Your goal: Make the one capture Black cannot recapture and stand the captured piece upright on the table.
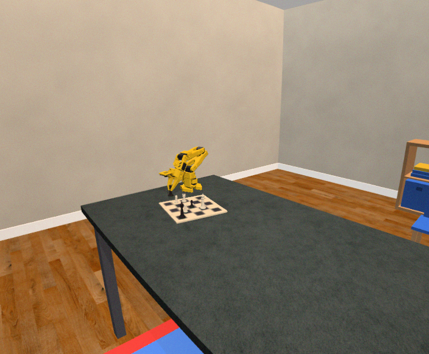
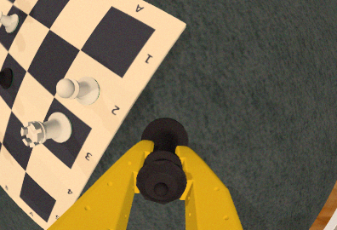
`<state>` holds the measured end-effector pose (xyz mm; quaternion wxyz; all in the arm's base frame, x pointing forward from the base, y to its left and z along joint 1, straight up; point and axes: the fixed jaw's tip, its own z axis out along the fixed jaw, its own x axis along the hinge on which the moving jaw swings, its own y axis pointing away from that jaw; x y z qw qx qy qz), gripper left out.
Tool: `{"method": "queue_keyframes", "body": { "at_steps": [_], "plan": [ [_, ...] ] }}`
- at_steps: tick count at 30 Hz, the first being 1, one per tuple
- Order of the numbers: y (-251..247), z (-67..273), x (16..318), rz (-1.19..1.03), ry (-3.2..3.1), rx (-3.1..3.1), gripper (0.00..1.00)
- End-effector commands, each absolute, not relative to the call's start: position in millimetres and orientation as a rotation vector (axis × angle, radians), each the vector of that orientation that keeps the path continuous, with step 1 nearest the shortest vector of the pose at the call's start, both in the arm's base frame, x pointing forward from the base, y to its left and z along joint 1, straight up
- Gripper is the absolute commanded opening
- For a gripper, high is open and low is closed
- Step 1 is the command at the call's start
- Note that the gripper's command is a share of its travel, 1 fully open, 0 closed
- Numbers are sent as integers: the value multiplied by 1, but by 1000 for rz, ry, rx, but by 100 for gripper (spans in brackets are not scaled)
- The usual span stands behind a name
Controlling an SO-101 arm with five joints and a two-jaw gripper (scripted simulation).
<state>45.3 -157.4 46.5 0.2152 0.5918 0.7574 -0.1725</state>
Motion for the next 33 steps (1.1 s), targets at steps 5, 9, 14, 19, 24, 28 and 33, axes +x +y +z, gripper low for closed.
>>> {"method": "queue_keyframes", "body": {
  "at_steps": [5,9,14,19,24,28,33],
  "plan": [
    [-154,41,46,-464,2125,1634,0],
    [-151,35,45,-463,2126,1634,0],
    [-150,33,45,-463,2127,1633,0],
    [-150,33,45,-463,2127,1633,0],
    [-150,34,45,-463,2126,1634,0],
    [-151,35,45,-463,2126,1634,0],
    [-151,35,45,-463,2126,1634,0]
  ]
}}
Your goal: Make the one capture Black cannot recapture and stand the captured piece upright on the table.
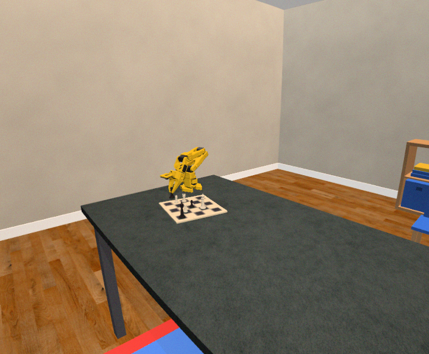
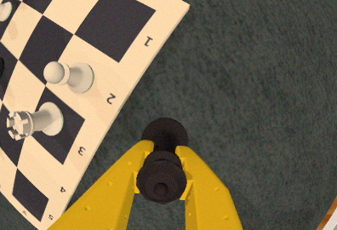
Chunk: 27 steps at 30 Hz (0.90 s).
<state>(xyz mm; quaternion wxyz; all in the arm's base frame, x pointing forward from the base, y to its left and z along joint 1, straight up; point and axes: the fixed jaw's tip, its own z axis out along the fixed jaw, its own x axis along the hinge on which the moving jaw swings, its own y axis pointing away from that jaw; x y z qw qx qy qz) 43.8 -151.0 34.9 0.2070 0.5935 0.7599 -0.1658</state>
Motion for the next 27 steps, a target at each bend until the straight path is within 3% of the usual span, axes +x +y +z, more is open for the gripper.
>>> {"method": "queue_keyframes", "body": {
  "at_steps": [1,27],
  "plan": [
    [-151,36,45,-463,2126,1634,0],
    [-154,35,46,-463,2126,1634,0]
  ]
}}
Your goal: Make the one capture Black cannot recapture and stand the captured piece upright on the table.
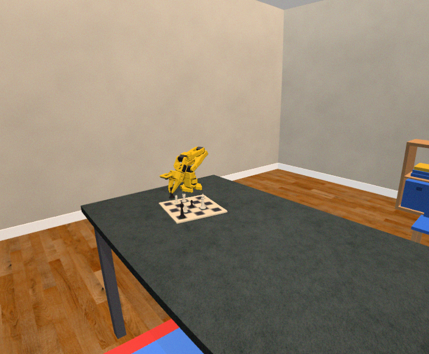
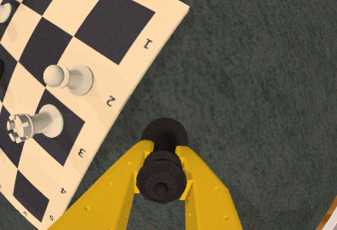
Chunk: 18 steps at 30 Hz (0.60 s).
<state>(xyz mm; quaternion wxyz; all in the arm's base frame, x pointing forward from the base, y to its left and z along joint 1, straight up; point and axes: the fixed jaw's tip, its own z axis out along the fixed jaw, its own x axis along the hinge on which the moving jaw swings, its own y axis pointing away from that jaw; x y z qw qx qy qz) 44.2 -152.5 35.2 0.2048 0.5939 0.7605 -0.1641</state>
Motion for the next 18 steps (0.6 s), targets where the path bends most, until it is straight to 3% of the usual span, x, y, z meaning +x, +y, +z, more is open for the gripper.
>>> {"method": "queue_keyframes", "body": {
  "at_steps": [1,18],
  "plan": [
    [-154,34,46,-463,2126,1634,0],
    [-153,29,46,-463,2126,1634,0]
  ]
}}
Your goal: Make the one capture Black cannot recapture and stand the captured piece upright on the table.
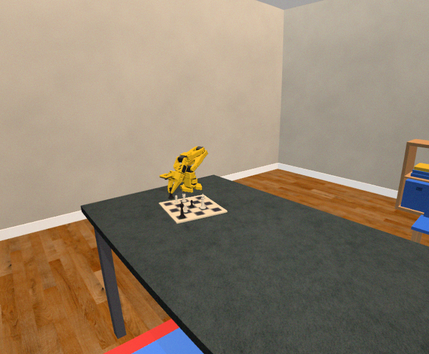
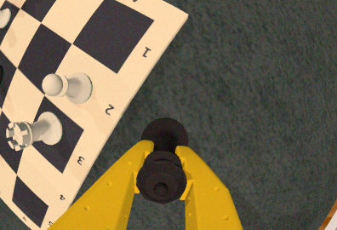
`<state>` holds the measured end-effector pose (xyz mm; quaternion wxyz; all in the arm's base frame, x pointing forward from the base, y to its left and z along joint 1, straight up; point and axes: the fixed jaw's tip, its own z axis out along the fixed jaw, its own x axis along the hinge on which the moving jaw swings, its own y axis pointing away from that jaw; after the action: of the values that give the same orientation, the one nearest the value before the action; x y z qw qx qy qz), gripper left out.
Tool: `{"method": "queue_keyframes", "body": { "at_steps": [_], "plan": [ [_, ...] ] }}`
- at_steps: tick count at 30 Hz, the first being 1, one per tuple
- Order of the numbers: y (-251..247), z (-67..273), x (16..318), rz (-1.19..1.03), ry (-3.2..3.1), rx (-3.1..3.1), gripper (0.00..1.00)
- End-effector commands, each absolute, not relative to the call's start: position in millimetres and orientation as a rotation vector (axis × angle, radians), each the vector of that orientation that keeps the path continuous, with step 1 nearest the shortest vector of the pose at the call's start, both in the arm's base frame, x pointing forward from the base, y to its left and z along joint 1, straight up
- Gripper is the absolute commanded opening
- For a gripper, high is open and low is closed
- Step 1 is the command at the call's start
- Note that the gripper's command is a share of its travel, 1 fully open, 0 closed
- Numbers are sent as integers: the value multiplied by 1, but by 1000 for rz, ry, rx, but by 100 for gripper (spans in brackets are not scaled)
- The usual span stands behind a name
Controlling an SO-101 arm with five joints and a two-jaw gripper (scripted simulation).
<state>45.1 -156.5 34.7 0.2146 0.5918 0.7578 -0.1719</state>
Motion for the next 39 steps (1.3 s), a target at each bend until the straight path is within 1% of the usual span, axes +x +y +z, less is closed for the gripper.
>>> {"method": "queue_keyframes", "body": {
  "at_steps": [1,7,39],
  "plan": [
    [-152,28,46,-463,2126,1634,0],
    [-149,24,45,-463,2126,1634,0],
    [-150,27,45,-463,2126,1634,0]
  ]
}}
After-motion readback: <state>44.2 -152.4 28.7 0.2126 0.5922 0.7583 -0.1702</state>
